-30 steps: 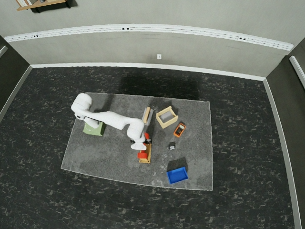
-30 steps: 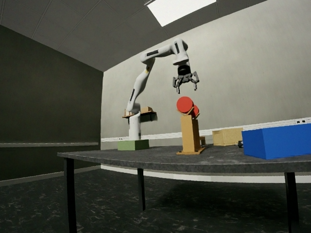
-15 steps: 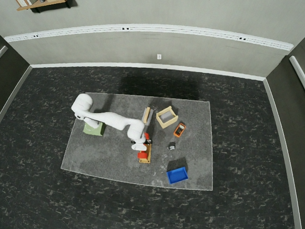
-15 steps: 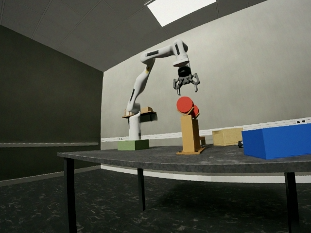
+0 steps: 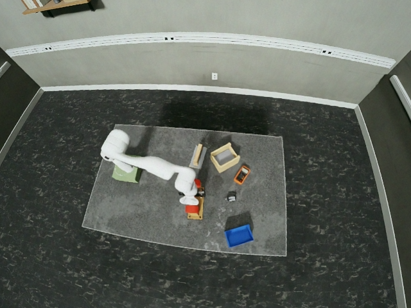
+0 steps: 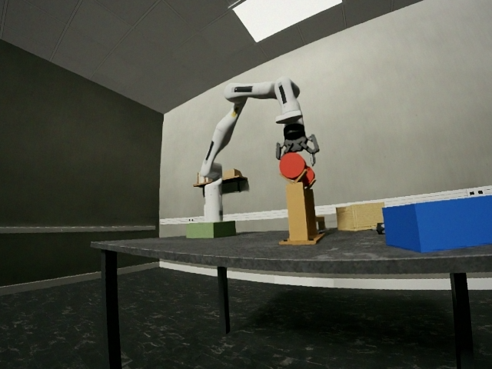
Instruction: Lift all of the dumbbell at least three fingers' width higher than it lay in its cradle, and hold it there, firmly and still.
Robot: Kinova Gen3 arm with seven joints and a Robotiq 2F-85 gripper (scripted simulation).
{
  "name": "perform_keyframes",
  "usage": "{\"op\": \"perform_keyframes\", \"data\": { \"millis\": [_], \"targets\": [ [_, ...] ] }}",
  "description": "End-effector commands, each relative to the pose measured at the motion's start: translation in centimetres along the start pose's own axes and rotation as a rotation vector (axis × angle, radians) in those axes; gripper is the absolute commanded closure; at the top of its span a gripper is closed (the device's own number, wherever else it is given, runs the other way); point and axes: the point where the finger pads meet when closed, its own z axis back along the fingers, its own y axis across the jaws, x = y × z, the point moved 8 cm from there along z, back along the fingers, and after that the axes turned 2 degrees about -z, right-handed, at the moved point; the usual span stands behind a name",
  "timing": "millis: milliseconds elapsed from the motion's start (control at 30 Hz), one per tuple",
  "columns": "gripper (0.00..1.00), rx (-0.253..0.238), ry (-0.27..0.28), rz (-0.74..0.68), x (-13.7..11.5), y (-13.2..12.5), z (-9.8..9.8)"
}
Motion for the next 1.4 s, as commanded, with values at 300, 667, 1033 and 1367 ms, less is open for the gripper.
{"op": "perform_keyframes", "data": {
  "millis": [300,667,1033,1367],
  "targets": [
    [0.0,0.014,-0.005,0.0,0.07,0.26,-1.53],
    [0.9,0.014,-0.005,0.0,0.07,0.26,-1.53],
    [0.9,0.014,-0.005,0.0,0.07,0.26,-1.53],
    [0.9,0.014,-0.005,0.0,0.07,0.26,-1.53]
  ]
}}
